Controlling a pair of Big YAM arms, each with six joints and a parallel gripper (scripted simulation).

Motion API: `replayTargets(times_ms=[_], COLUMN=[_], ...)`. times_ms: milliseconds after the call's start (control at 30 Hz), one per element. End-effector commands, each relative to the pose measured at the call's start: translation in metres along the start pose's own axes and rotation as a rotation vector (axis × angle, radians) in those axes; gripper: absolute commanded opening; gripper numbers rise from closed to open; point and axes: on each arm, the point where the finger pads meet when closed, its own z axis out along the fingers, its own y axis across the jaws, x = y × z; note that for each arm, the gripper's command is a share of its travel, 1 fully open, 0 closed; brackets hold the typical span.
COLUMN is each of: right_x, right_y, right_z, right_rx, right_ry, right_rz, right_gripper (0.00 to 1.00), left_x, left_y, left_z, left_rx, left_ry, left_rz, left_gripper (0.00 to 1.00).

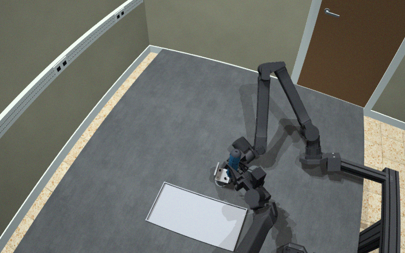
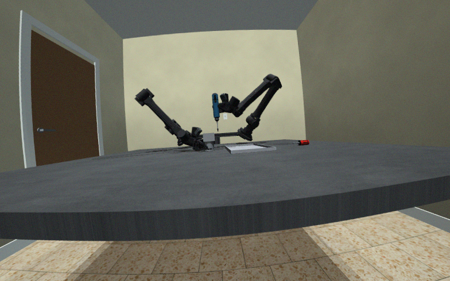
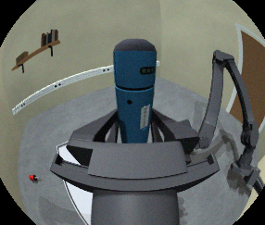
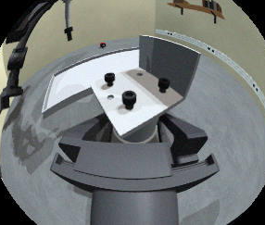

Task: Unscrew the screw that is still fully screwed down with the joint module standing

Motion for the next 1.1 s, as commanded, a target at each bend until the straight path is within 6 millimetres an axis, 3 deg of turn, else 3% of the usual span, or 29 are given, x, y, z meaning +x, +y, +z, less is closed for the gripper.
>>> replayTargets(times_ms=[0,100,233,467,1067], right_x=[-0.005,-0.005,-0.005,-0.005,-0.005], right_y=[-0.003,-0.003,-0.003,-0.003,-0.003], right_z=[0.001,0.001,0.001,0.001,0.001], right_rx=[0.009,0.009,0.009,0.009,0.009], right_ry=[-0.011,-0.011,-0.011,-0.011,-0.011], right_rz=[-0.003,-0.003,-0.003,-0.003,-0.003], right_gripper=[0.59,0.59,0.59,0.59,0.59], left_x=[-0.031,-0.025,-0.035,-0.026,-0.027], left_y=[0.003,0.001,0.004,0.002,0.003], left_z=[-0.001,-0.007,0.000,-0.008,-0.009], left_rx=[-0.017,-0.008,-0.022,-0.010,-0.014], left_ry=[-0.079,-0.068,-0.087,-0.072,-0.078], left_rz=[-0.045,-0.038,-0.050,-0.044,-0.051], left_gripper=[0.42,0.42,0.42,0.42,0.42])
